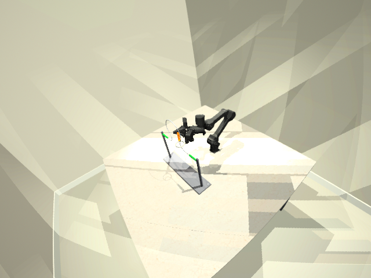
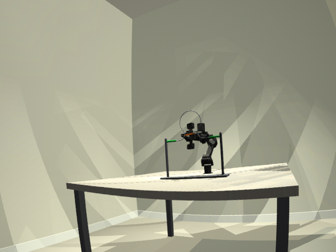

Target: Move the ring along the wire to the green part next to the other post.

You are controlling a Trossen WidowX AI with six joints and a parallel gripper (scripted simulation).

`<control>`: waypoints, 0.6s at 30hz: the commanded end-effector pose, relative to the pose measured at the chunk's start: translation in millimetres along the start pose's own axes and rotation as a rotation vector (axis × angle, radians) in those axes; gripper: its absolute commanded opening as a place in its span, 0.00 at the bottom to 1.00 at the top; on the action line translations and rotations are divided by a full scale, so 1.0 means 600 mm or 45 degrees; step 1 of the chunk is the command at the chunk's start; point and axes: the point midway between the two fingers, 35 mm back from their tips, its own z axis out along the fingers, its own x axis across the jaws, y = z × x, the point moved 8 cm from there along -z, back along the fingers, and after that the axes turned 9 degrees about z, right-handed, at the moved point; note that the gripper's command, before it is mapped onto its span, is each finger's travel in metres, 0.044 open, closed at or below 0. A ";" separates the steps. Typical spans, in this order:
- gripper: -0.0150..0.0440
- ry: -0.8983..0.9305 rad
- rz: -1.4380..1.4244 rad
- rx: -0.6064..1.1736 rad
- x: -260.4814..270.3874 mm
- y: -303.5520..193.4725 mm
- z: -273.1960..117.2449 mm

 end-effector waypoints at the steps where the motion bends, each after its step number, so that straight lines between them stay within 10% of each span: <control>1: 0.00 0.057 0.099 0.022 0.016 -0.001 -0.004; 18: 0.00 0.342 0.555 0.116 0.090 0.011 -0.026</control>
